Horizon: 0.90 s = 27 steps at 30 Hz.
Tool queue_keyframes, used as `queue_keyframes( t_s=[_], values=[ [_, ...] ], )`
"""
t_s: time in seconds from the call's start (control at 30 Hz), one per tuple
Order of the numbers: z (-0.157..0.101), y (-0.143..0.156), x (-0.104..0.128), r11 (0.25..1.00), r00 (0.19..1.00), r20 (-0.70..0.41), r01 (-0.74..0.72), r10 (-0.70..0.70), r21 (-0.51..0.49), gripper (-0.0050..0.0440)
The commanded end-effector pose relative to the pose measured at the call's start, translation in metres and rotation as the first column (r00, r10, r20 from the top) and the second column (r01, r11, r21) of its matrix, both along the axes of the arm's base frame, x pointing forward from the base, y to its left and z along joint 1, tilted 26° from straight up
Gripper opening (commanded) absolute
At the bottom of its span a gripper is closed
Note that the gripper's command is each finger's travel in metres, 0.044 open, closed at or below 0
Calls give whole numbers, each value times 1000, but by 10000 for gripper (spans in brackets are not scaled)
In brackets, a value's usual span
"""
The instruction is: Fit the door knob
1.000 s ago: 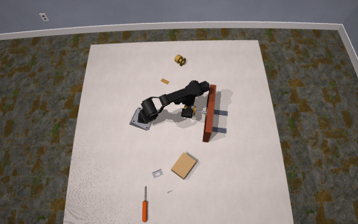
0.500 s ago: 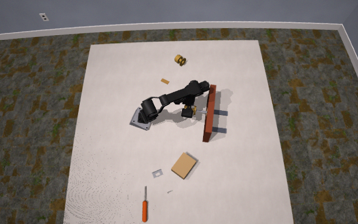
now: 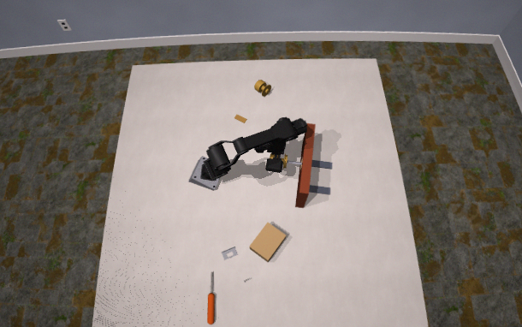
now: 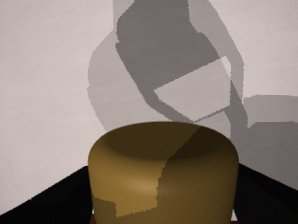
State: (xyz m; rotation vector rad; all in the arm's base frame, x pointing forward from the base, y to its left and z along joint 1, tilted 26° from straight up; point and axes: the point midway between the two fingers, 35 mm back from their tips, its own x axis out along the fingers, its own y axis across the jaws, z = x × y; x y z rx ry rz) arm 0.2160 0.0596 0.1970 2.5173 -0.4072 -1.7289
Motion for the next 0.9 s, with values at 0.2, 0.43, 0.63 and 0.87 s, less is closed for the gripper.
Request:
queue_keyframes(
  t_s=[0.2,0.43,0.63,0.87],
  values=[
    [6,1,6,1000,1000,14,-5,5,4,0],
    [7,1,7,1000,1000,14,-5,5,4,0],
    [8,0,9,1000,1000,14,-5,5,4,0],
    [9,0,12,1000,1000,14,-5,5,4,0]
  ],
)
